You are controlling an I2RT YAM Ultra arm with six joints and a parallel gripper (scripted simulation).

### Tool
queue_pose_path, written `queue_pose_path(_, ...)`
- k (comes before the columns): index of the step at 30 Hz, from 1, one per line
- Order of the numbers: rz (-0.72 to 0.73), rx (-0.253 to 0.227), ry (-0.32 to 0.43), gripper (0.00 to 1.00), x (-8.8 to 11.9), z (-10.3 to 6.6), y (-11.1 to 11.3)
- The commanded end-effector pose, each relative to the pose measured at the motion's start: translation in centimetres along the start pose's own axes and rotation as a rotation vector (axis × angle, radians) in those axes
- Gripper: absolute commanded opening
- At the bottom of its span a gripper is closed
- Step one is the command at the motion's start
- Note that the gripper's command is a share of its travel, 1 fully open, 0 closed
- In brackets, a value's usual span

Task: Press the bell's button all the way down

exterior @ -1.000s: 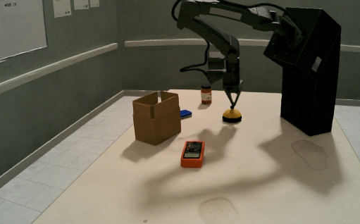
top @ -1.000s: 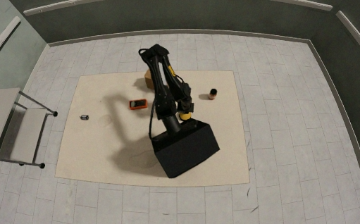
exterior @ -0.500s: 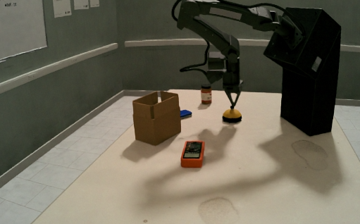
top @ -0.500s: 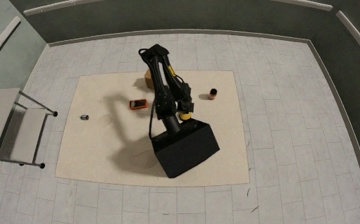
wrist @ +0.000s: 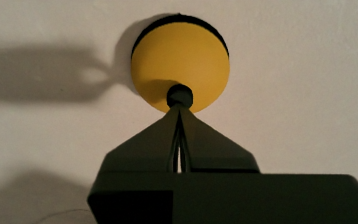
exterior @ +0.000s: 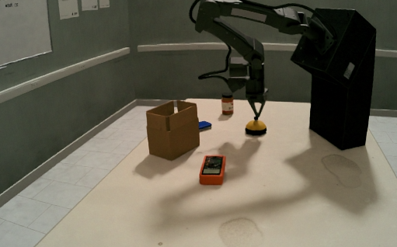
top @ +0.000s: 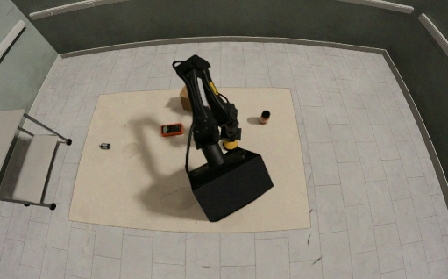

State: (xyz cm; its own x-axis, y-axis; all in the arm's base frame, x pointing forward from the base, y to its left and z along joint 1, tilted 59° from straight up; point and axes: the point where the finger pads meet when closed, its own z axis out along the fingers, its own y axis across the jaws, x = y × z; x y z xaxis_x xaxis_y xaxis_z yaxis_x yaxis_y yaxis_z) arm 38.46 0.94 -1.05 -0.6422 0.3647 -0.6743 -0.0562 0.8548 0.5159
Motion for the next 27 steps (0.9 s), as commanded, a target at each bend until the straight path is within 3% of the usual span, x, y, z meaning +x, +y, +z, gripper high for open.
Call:
queue_pose_path(1,-0.018,0.008,-0.042,0.00,-1.6,0.5,-0.3)
queue_pose_path(10,-0.042,0.006,-0.077,0.00,-2.9,-0.5,-0.1)
queue_pose_path(13,-0.005,0.007,-0.017,0.00,-0.4,-1.2,-0.2)
queue_pose_path(27,-0.005,0.006,-0.018,0.00,-0.2,-4.3,-0.1)
